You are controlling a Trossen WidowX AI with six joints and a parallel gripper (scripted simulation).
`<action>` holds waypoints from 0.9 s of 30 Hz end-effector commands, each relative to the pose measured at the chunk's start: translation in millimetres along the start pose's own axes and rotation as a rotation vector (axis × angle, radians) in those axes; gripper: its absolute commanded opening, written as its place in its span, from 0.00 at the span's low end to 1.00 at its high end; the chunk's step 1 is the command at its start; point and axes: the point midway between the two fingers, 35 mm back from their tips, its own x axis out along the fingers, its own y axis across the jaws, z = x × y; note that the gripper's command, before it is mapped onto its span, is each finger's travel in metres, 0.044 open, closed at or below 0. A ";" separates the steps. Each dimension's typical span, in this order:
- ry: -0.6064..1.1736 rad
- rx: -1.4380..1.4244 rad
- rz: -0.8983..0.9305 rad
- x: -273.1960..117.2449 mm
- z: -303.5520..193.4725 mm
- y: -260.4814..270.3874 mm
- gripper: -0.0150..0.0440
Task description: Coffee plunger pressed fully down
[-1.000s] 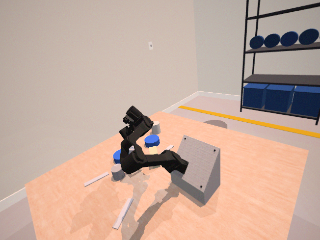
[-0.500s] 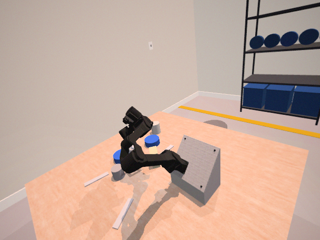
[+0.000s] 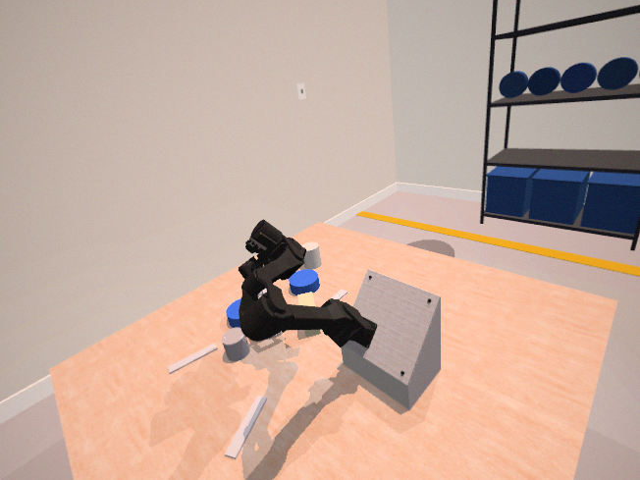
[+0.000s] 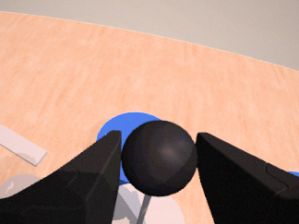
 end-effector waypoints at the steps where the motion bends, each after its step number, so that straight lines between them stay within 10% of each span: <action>1: 0.033 0.031 -0.004 7.8 -21.0 -3.5 0.46; 27: 0.028 0.033 -0.001 33.6 -55.0 -1.7 0.46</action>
